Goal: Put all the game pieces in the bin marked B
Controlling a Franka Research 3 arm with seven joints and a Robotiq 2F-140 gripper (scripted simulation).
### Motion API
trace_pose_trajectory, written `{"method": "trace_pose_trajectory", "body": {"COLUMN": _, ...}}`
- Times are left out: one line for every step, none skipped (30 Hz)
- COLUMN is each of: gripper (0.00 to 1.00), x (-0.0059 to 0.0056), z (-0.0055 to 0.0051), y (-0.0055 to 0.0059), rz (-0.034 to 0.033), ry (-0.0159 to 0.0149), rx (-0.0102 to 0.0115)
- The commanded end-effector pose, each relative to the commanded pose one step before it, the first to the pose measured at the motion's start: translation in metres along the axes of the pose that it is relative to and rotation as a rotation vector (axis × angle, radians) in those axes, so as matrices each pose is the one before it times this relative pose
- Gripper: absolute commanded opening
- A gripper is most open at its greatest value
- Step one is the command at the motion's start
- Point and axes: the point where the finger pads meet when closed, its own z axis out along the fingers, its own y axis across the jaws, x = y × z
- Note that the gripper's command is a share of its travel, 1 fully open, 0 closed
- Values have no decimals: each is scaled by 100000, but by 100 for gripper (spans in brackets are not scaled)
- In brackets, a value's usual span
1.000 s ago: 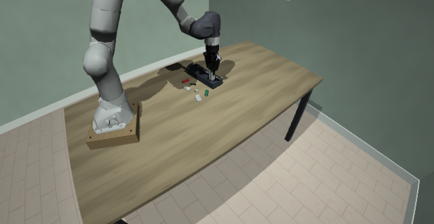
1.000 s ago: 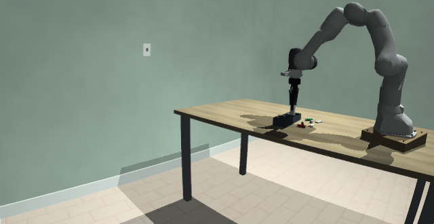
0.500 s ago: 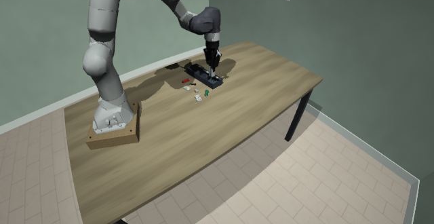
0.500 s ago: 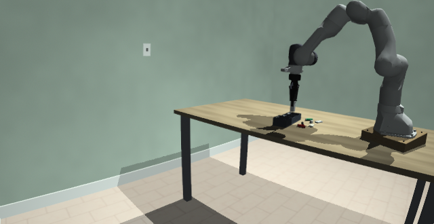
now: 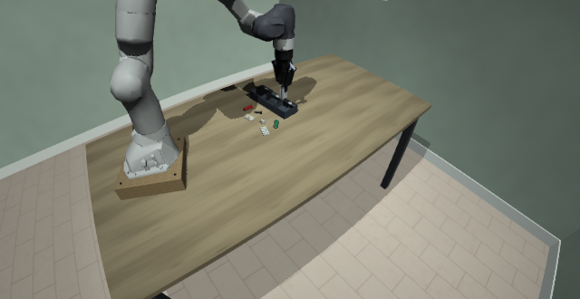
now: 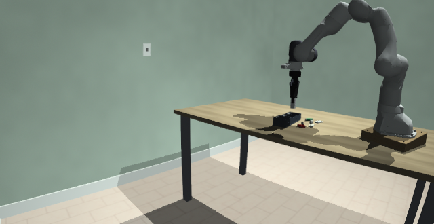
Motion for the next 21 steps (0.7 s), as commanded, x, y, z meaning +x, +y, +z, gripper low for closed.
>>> {"method": "trace_pose_trajectory", "body": {"gripper": 5, "x": -159, "z": -9, "y": -556, "rz": -514, "ry": -552, "rx": 316}}
{"method": "trace_pose_trajectory", "body": {"gripper": 5, "x": 15, "z": 0, "y": -500, "rz": 0, "ry": 0, "rx": 0}}
{"method": "trace_pose_trajectory", "body": {"gripper": 5, "x": 0, "z": 0, "y": 0, "rz": 0, "ry": 0, "rx": 0}}
{"method": "trace_pose_trajectory", "body": {"gripper": 5, "x": 0, "z": 0, "y": 0, "rz": 0, "ry": 0, "rx": 0}}
{"method": "trace_pose_trajectory", "body": {"gripper": 5, "x": 15, "z": 0, "y": -500, "rz": 0, "ry": 0, "rx": 0}}
{"method": "trace_pose_trajectory", "body": {"gripper": 5, "x": 15, "z": 0, "y": -500, "rz": 0, "ry": 0, "rx": 0}}
{"method": "trace_pose_trajectory", "body": {"gripper": 5, "x": 15, "z": 0, "y": -500, "rz": 0, "ry": 0, "rx": 0}}
{"method": "trace_pose_trajectory", "body": {"gripper": 5, "x": 15, "z": 0, "y": -500, "rz": 0, "ry": 0, "rx": 0}}
{"method": "trace_pose_trajectory", "body": {"gripper": 5, "x": 15, "z": 0, "y": -500, "rz": 0, "ry": 0, "rx": 0}}
{"method": "trace_pose_trajectory", "body": {"gripper": 5, "x": 15, "z": 0, "y": -500, "rz": 0, "ry": 0, "rx": 0}}
{"method": "trace_pose_trajectory", "body": {"gripper": 5, "x": 15, "z": 0, "y": -500, "rz": 0, "ry": 0, "rx": 0}}
{"method": "trace_pose_trajectory", "body": {"gripper": 5, "x": 15, "z": 0, "y": -500, "rz": 0, "ry": 0, "rx": 0}}
{"method": "trace_pose_trajectory", "body": {"gripper": 5, "x": 15, "z": 0, "y": -500, "rz": 0, "ry": 0, "rx": 0}}
{"method": "trace_pose_trajectory", "body": {"gripper": 5, "x": 15, "z": 0, "y": -500, "rz": 0, "ry": 0, "rx": 0}}
{"method": "trace_pose_trajectory", "body": {"gripper": 5, "x": 15, "z": 0, "y": -500, "rz": 0, "ry": 0, "rx": 0}}
{"method": "trace_pose_trajectory", "body": {"gripper": 5, "x": 15, "z": 0, "y": -500, "rz": 0, "ry": 0, "rx": 0}}
{"method": "trace_pose_trajectory", "body": {"gripper": 5, "x": 15, "z": 0, "y": -500, "rz": 0, "ry": 0, "rx": 0}}
{"method": "trace_pose_trajectory", "body": {"gripper": 5, "x": 15, "z": 0, "y": -500, "rz": 0, "ry": 0, "rx": 0}}
{"method": "trace_pose_trajectory", "body": {"gripper": 5, "x": 12, "z": 0, "y": -400, "rz": 0, "ry": 0, "rx": 0}}
{"method": "trace_pose_trajectory", "body": {"gripper": 5, "x": 0, "z": 0, "y": 0, "rz": 0, "ry": 0, "rx": 0}}
{"method": "trace_pose_trajectory", "body": {"gripper": 5, "x": 0, "z": 0, "y": 0, "rz": 0, "ry": 0, "rx": 0}}
